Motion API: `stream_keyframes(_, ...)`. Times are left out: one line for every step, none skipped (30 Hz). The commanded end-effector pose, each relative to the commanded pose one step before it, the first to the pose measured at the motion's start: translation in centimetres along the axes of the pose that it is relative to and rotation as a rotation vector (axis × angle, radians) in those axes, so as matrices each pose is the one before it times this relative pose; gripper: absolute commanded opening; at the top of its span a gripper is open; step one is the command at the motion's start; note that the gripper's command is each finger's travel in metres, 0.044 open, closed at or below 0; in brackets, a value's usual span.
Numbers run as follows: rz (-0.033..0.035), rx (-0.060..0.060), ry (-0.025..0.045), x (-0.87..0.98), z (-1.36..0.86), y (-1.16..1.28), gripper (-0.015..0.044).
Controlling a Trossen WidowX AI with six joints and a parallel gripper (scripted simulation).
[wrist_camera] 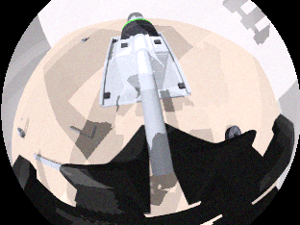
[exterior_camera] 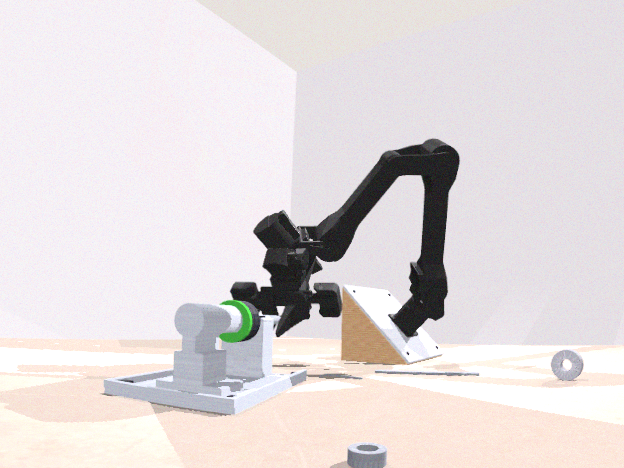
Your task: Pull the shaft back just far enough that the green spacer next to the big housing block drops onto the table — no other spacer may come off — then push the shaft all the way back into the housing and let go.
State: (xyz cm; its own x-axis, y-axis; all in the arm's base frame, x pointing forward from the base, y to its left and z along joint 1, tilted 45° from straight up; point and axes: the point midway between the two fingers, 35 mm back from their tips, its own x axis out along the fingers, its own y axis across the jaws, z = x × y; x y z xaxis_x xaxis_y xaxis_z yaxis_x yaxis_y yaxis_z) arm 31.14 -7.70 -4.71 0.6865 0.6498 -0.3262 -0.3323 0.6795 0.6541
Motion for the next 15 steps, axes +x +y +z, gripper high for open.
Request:
stream_keyframes(0.00075,-0.0008,-0.00023,-0.062,-0.120,0.003,0.0000)
stream_keyframes(0.00000,0.0000,0.00000,-0.008,-0.008,0.000,0.0000)
stream_keyframes(0.00000,0.0000,0.00000,-0.008,-0.008,0.000,0.0000)
stream_keyframes(0.00000,0.0000,0.00000,-0.008,-0.008,0.000,0.0000)
stream_keyframes(0.00000,0.0000,0.00000,-0.008,-0.008,0.000,0.0000)
stream_keyframes(0.00000,0.0000,0.00000,-0.008,-0.008,0.000,0.0000)
stream_keyframes(0.00000,0.0000,0.00000,-0.008,-0.008,0.000,0.0000)
stream_keyframes(0.00000,0.0000,0.00000,-0.008,-0.008,0.000,0.0000)
stream_keyframes(0.00000,0.0000,0.00000,-0.008,-0.008,0.000,0.0000)
stream_keyframes(0.00000,0.0000,0.00000,-0.008,-0.008,0.000,0.0000)
stream_keyframes(0.00000,0.0000,0.00000,-0.008,-0.008,0.000,0.0000)
stream_keyframes(0.00000,0.0000,0.00000,-0.008,-0.008,0.000,0.0000)
stream_keyframes(0.00000,0.0000,0.00000,-0.008,-0.008,0.000,0.0000)
stream_keyframes(0.00000,0.0000,0.00000,-0.008,-0.008,0.000,0.0000)
stream_keyframes(0.00000,0.0000,0.00000,-0.008,-0.008,0.000,0.0000)
